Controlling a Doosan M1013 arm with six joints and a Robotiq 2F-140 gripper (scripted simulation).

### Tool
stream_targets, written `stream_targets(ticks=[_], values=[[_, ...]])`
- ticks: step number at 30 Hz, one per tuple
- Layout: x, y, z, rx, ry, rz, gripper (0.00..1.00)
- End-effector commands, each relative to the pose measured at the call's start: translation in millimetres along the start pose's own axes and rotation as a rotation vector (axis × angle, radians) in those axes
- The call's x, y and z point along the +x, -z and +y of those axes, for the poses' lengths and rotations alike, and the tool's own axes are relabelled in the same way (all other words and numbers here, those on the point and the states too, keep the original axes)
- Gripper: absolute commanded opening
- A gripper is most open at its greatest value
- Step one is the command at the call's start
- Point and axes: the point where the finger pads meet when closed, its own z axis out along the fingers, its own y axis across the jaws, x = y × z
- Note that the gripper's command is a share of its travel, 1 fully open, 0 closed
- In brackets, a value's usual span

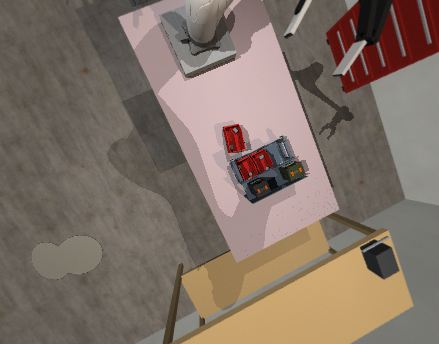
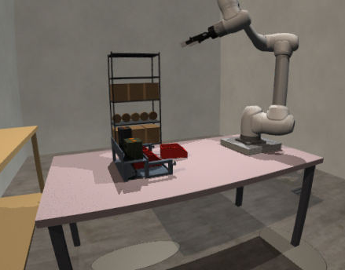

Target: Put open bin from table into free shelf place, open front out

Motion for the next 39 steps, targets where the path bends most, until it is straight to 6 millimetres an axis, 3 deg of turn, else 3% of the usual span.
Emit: stream_targets(ticks=[1,6,8,23,25,39], values=[[17,4,11,-0.028,0.003,0.021,1.0],[45,11,29,-0.073,0.009,0.057,1.0],[45,11,29,-0.073,0.009,0.057,1.0],[126,36,70,-0.187,0.025,0.164,1.0],[126,36,70,-0.187,0.025,0.164,1.0],[194,62,95,-0.268,0.038,0.257,1.0]])
